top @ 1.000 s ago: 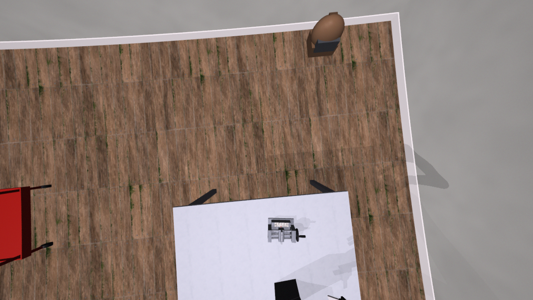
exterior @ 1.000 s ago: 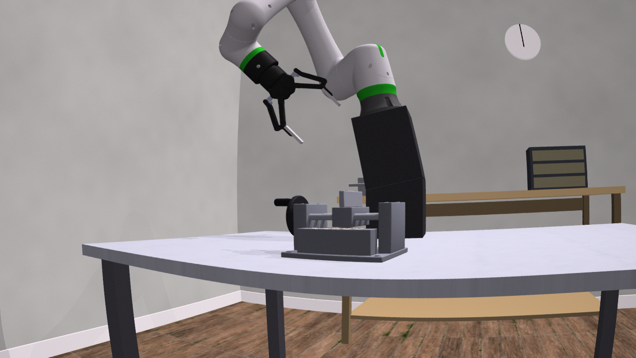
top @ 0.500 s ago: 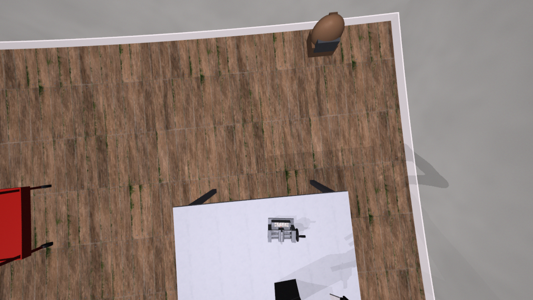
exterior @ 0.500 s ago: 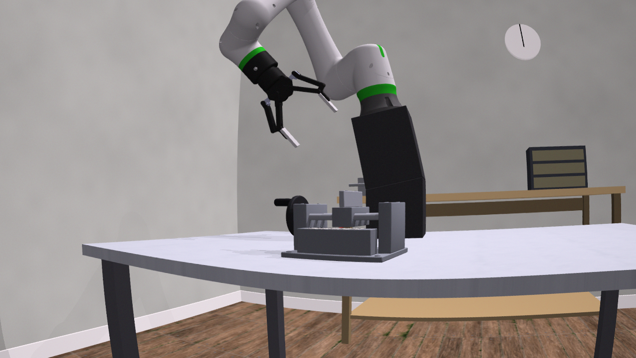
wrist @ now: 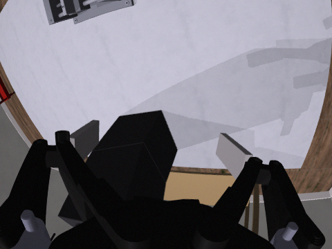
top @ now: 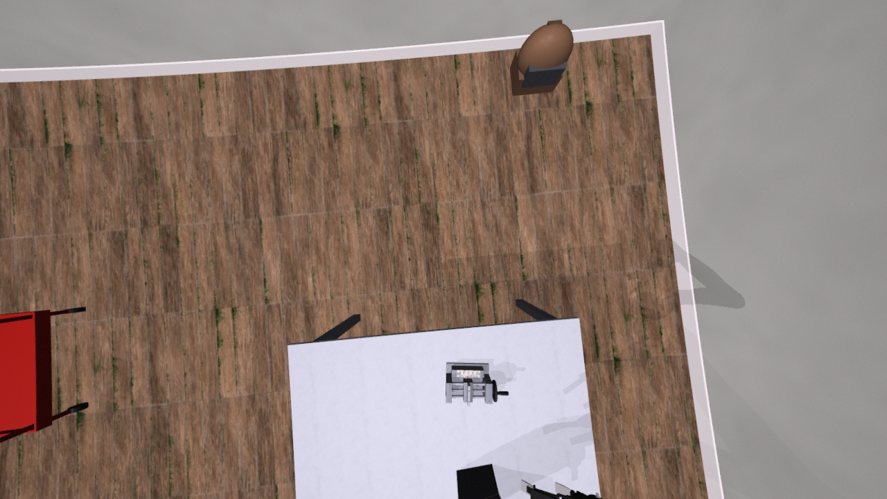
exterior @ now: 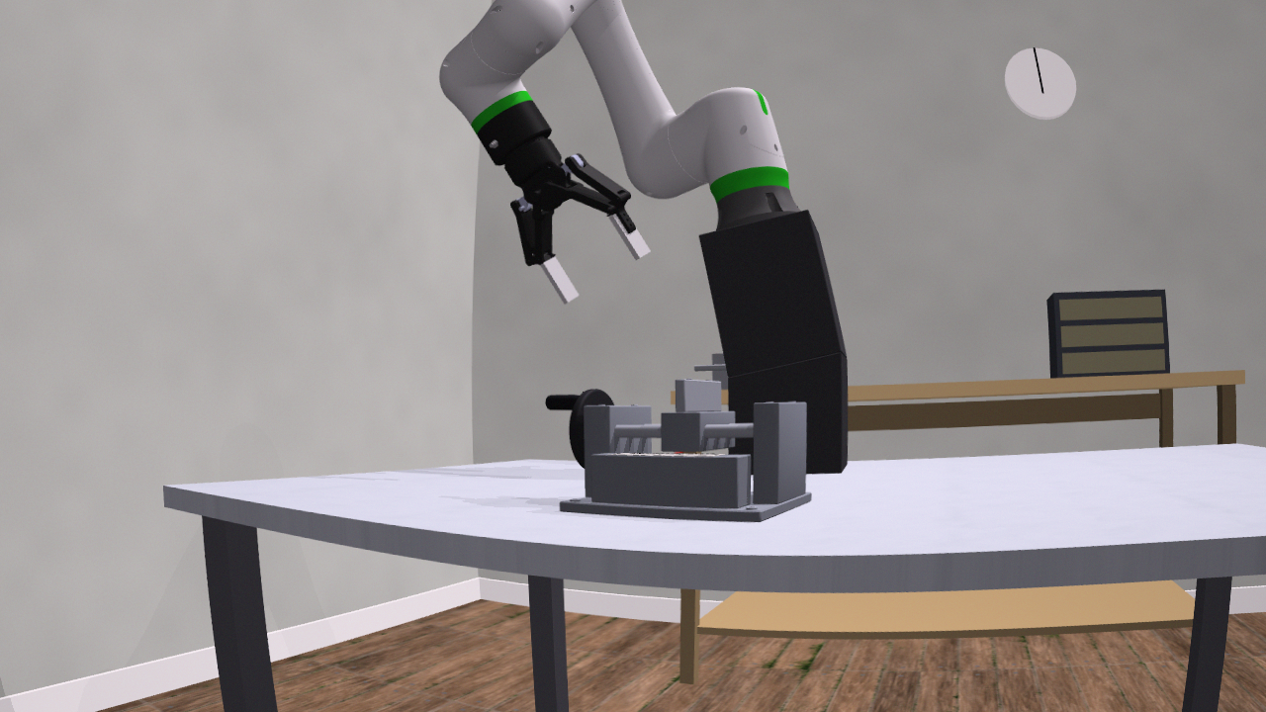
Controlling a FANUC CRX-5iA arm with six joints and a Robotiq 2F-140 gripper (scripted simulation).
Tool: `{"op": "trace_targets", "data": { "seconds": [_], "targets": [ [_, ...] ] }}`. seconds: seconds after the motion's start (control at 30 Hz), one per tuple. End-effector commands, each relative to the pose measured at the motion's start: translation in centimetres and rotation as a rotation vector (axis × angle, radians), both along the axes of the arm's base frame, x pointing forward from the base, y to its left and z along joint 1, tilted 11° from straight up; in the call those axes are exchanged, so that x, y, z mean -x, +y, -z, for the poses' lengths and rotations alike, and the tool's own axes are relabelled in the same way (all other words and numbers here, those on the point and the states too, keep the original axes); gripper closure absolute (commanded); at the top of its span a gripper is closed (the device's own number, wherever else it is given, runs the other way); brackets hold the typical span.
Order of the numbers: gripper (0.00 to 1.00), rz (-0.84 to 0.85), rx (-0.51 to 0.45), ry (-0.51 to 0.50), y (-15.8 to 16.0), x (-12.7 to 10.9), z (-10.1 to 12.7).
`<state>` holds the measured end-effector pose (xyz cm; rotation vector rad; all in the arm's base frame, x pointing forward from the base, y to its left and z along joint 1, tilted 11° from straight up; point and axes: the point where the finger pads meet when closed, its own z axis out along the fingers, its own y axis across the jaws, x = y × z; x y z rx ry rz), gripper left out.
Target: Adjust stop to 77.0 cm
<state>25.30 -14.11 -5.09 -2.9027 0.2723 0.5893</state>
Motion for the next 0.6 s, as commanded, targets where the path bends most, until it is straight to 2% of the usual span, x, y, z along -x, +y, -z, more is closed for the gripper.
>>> {"op": "trace_targets", "data": {
  "seconds": [0.0, 0.03, 0.07, 0.13, 0.23, 0.3, 0.4, 0.57],
  "targets": [
    [0.0, 0.103, 0.117, 0.011, -0.5, -1.5, 0.9],
    [0.0, 0.103, 0.117, 0.011, -0.5, -1.5, 0.9],
    [0.0, 0.159, 0.169, 0.007, -0.7, -2.3, 1.3],
    [0.0, 0.159, 0.169, 0.007, -0.7, -2.3, 1.3],
    [0.0, 0.277, 0.27, -0.011, -0.8, -4.3, 2.1],
    [0.0, 0.277, 0.27, -0.011, -0.8, -4.3, 2.1],
    [0.0, 0.4, 0.361, -0.04, -0.8, -6.4, 2.9],
    [0.0, 0.462, 0.401, -0.059, -0.6, -7.5, 3.2]
  ]
}}
